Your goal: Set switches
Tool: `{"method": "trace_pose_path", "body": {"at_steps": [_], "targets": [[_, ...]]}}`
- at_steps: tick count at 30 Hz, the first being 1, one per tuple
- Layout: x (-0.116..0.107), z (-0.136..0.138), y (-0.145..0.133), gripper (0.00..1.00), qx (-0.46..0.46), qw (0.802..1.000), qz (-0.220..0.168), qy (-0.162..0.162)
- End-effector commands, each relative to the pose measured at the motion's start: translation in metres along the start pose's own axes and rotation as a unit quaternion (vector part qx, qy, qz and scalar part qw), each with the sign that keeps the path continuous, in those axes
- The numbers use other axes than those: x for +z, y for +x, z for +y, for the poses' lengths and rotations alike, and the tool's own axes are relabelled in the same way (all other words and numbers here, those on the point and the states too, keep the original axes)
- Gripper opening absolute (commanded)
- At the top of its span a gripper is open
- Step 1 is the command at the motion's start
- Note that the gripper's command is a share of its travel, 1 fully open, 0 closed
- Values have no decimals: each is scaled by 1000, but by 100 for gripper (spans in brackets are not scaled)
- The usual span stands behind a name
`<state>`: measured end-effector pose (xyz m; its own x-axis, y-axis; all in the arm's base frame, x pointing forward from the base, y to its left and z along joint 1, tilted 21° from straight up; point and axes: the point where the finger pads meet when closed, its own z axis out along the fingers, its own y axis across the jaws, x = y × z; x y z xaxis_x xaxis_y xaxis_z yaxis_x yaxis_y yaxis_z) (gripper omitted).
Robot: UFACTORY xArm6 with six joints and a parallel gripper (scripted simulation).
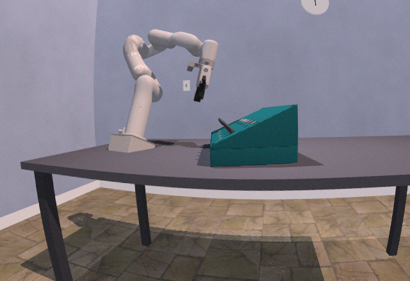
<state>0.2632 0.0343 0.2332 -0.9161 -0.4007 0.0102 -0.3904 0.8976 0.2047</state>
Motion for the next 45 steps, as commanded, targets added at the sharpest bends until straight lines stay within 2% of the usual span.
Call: {"method": "trace_pose_path", "body": {"at_steps": [1, 2, 3, 5, 6, 8, 9, 10, 11, 12, 13, 16, 26, 27, 45], "targets": [[-3, 2, -19, 100, 18, 993, -117, -29], [-3, 2, -19, 100, 18, 993, -117, -29], [-9, -2, -27, 100, 34, 985, -167, -34], [-9, -2, -27, 100, 34, 985, -167, -34], [-15, -7, -33, 100, 50, 975, -211, -36], [-15, -7, -33, 100, 50, 975, -211, -36], [-21, -12, -38, 100, 64, 966, -248, -36], [-21, -12, -38, 100, 64, 966, -248, -36], [-26, -17, -41, 100, 76, 957, -277, -35], [-26, -17, -41, 100, 76, 957, -277, -35], [-30, -22, -42, 100, 85, 950, -298, -33], [-34, -27, -43, 100, 96, 942, -320, -31], [-35, -28, -43, 100, 97, 941, -323, -31], [-35, -28, -43, 77, 97, 941, -323, -31], [-35, -28, -43, 77, 97, 941, -323, -31]]}}
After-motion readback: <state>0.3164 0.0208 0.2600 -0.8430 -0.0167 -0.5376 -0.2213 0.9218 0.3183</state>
